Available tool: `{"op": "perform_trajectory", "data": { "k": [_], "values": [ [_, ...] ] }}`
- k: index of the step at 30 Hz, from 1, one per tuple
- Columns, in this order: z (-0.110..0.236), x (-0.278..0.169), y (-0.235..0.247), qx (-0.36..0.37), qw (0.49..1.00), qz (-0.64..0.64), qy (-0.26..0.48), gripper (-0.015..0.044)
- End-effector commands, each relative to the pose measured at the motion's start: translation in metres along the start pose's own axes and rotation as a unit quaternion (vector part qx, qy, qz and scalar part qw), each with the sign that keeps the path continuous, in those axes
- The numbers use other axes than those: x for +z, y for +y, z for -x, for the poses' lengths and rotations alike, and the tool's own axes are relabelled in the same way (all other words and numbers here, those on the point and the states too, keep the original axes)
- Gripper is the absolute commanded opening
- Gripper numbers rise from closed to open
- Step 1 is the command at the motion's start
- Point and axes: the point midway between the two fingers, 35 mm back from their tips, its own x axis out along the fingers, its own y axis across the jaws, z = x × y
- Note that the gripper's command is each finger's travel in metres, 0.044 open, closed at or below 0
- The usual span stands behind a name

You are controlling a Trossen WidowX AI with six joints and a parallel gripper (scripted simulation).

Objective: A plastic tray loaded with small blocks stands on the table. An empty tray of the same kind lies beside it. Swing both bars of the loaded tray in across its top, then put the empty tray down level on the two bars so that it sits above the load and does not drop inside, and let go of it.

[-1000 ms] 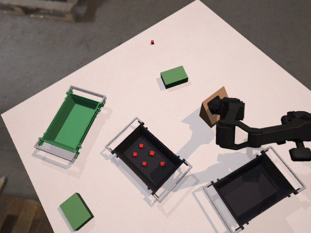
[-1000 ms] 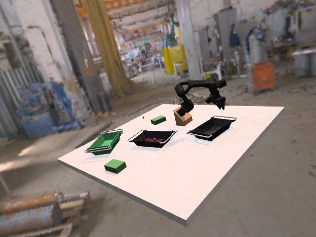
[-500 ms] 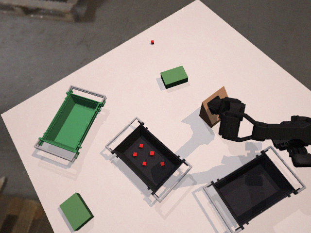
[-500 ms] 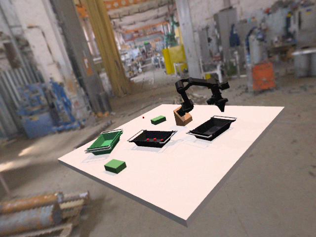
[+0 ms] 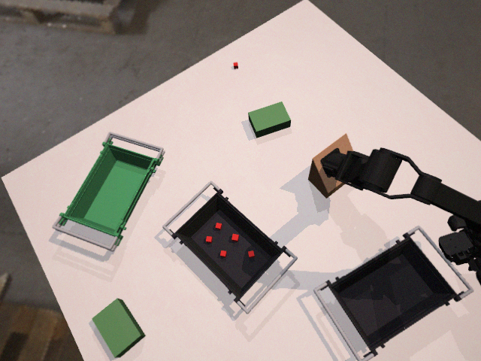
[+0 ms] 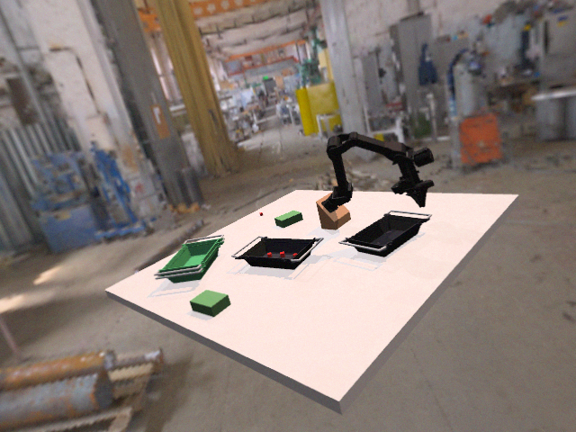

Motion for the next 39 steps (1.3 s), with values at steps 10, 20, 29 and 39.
{"op": "perform_trajectory", "data": {
  "k": [10, 20, 29, 39],
  "values": [
    [-0.041, 0.031, 0.102, 0.067, 0.982, 0.165, -0.062, 0.0085],
    [-0.061, 0.135, 0.16, 0.037, 0.93, 0.309, -0.198, 0.0085],
    [-0.039, 0.252, 0.202, -0.03, 0.86, 0.41, -0.301, 0.0085],
    [-0.029, 0.385, 0.156, -0.222, 0.848, 0.43, -0.214, 0.0085]
  ]
}}
